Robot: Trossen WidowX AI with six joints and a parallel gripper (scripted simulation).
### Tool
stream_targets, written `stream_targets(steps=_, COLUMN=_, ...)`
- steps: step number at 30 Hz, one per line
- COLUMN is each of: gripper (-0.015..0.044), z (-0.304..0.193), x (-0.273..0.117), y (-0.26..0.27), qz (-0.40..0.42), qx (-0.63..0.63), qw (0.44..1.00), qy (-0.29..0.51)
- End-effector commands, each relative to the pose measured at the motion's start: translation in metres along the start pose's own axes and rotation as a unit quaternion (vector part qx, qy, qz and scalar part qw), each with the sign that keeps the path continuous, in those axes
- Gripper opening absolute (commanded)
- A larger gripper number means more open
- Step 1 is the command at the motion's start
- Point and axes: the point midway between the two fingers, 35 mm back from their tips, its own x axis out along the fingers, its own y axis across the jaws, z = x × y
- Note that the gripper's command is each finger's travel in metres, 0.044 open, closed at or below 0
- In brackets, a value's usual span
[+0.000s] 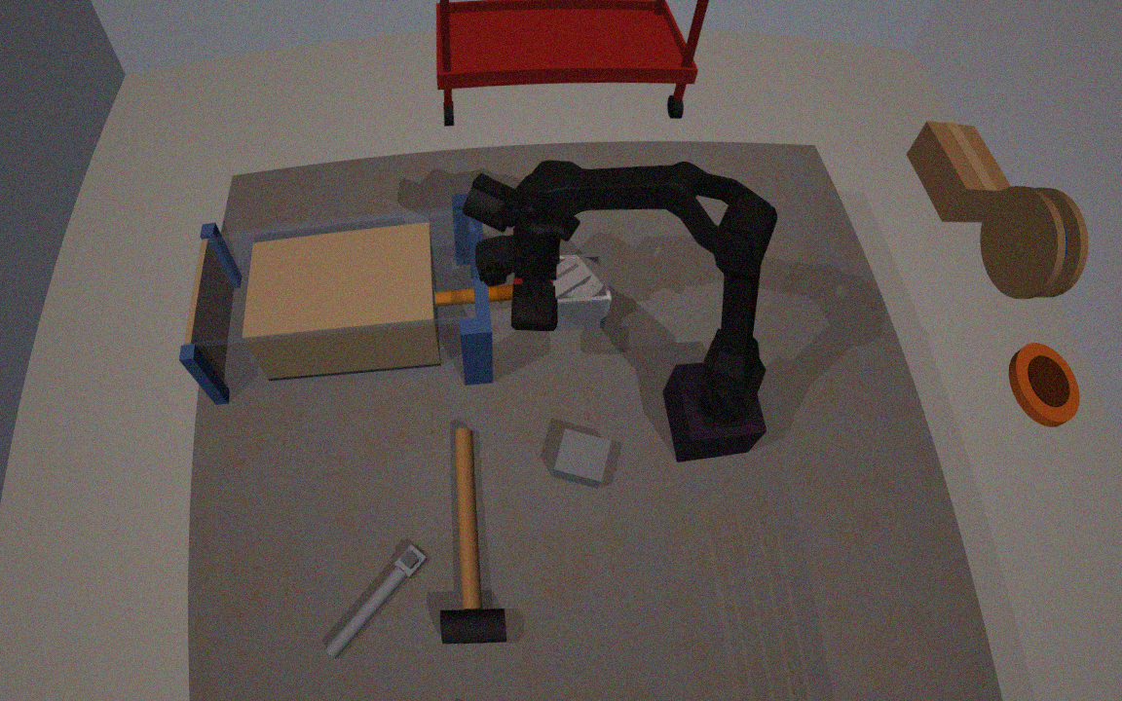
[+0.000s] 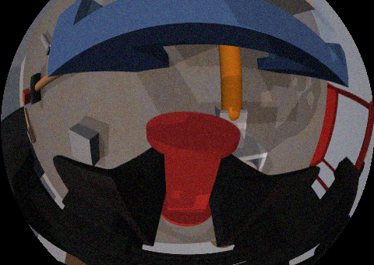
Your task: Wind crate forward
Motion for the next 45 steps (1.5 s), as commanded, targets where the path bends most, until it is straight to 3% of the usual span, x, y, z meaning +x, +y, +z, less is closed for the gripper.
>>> stream_targets(steps=1, gripper=0.0, z=-0.01, x=0.002, y=0.01, qz=0.01, qx=0.0, qw=1.0, qy=0.011)
stream_targets(steps=45, gripper=0.0, z=-0.061, x=0.001, y=0.034, qz=0.011, qx=0.0, qw=1.0, qy=0.013)
